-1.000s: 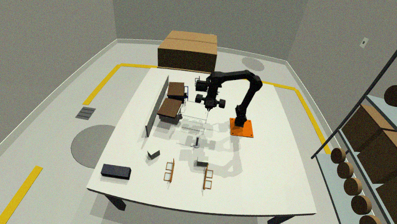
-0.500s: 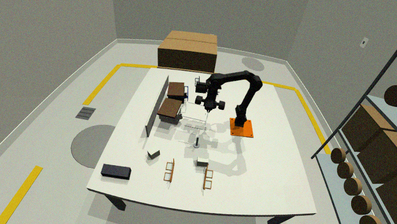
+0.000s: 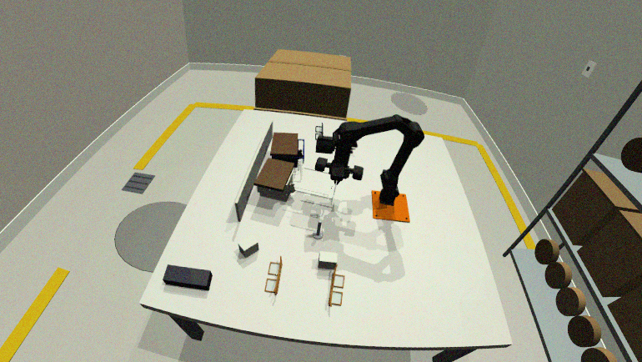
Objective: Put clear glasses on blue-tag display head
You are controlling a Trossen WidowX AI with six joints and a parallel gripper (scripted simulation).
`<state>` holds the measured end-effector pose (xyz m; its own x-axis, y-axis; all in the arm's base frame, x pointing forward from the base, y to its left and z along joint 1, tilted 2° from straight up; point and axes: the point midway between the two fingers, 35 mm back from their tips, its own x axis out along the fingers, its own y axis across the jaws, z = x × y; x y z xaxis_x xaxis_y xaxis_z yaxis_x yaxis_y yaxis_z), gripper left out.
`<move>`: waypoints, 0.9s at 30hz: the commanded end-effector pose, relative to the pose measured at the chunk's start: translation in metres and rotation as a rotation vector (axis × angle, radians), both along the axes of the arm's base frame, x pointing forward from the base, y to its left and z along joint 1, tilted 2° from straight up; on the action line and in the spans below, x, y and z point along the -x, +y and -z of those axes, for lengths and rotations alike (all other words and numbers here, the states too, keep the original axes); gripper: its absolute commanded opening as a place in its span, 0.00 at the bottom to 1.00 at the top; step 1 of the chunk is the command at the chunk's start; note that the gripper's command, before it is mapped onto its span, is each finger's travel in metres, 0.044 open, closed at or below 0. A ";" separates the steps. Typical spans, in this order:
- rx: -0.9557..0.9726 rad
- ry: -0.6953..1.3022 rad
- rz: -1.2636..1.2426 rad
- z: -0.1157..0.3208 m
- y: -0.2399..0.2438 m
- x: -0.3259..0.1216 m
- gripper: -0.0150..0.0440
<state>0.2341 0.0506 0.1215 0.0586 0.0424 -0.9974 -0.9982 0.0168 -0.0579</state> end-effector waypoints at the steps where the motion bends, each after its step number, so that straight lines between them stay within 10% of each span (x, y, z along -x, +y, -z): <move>1: -0.005 0.003 -0.005 0.005 0.001 0.000 0.25; 27: -0.005 0.002 -0.005 0.014 0.003 -0.015 0.25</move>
<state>0.2436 0.0523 0.1081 0.0556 0.0418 -0.9976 -0.9983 0.0174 -0.0549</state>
